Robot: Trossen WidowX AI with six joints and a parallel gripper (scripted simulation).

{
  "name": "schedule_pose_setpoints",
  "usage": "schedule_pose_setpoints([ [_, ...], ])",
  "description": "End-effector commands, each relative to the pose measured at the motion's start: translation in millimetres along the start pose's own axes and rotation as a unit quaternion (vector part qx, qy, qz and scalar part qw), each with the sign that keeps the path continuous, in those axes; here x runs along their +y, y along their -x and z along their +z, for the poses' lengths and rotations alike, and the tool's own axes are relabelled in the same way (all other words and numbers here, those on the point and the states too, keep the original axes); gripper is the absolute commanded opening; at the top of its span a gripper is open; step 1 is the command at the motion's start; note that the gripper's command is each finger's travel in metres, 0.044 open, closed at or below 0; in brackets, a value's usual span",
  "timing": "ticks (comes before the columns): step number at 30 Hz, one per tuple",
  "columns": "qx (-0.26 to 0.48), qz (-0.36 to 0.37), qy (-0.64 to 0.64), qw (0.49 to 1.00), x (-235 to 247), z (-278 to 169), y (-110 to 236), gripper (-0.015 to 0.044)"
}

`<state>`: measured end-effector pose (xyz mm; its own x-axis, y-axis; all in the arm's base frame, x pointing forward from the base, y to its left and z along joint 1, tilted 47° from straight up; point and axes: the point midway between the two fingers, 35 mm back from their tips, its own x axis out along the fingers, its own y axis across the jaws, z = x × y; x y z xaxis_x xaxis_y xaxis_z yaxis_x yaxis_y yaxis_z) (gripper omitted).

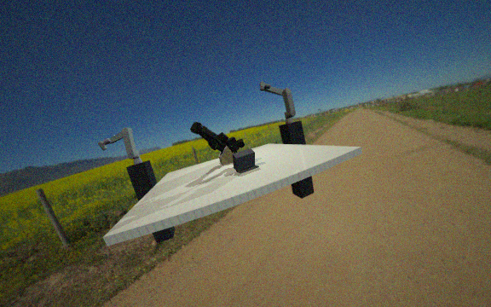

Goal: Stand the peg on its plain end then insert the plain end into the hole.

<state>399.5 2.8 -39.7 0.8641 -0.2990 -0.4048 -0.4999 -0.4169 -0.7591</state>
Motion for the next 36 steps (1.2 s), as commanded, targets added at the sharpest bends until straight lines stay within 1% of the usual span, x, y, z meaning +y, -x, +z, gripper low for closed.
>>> schedule_pose_setpoints([
  [1, 0.001, 0.002, -0.002, 1.0, 0.9, -0.3, 6.3, 0.044],
  [36, -0.002, 0.001, 0.0, 1.0, -5.0, 4.0, 57.8, 0.044],
])
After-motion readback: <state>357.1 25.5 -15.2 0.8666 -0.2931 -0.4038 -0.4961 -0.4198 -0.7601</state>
